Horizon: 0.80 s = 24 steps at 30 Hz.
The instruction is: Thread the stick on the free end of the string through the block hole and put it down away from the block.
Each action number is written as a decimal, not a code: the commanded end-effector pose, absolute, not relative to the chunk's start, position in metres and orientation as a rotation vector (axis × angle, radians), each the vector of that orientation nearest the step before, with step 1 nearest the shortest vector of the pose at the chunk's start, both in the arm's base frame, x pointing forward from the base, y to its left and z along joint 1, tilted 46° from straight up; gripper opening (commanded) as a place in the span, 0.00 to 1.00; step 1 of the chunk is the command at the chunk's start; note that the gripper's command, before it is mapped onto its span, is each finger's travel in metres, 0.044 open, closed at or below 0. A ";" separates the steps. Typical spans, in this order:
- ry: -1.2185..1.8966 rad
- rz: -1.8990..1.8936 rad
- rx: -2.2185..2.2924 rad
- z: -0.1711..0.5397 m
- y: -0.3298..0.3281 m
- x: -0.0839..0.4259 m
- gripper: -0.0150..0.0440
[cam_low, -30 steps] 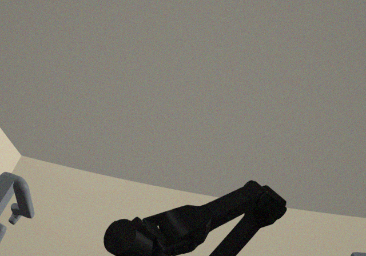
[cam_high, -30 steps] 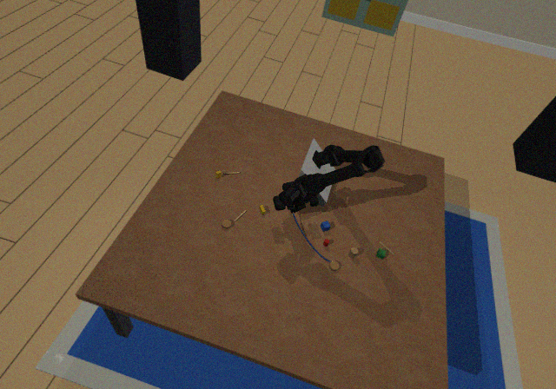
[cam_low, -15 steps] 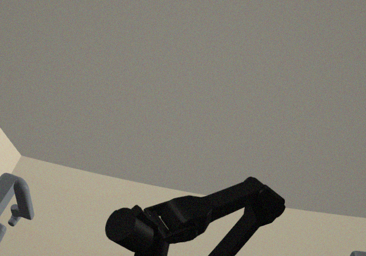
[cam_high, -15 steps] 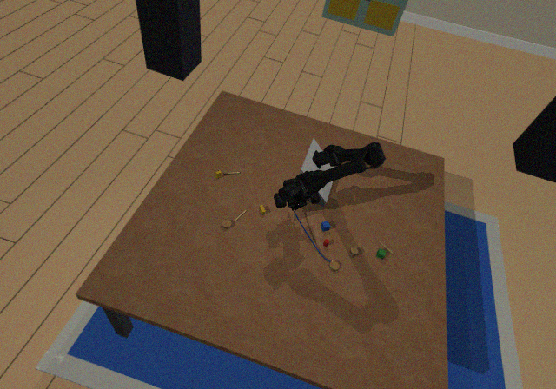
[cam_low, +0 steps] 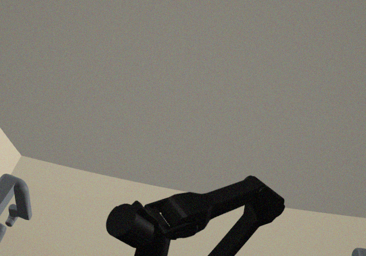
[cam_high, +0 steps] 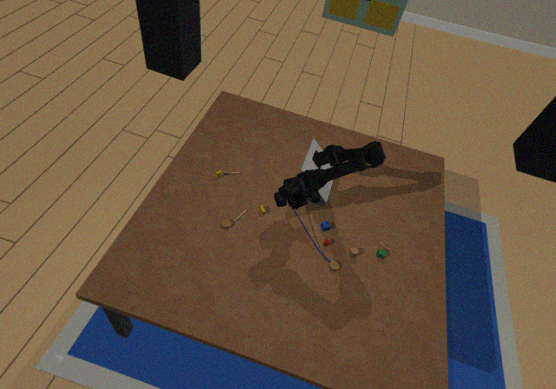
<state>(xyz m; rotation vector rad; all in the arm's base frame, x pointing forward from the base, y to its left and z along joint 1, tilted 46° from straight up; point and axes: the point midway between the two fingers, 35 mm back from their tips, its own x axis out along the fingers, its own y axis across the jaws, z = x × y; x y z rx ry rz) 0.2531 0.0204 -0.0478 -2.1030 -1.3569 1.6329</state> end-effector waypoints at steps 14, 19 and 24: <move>-1.970 1.379 -2.363 -0.044 0.023 0.268 0.25; -2.191 1.248 -2.430 -0.042 0.024 0.273 0.25; -2.415 1.093 -2.481 -0.040 0.025 0.278 0.25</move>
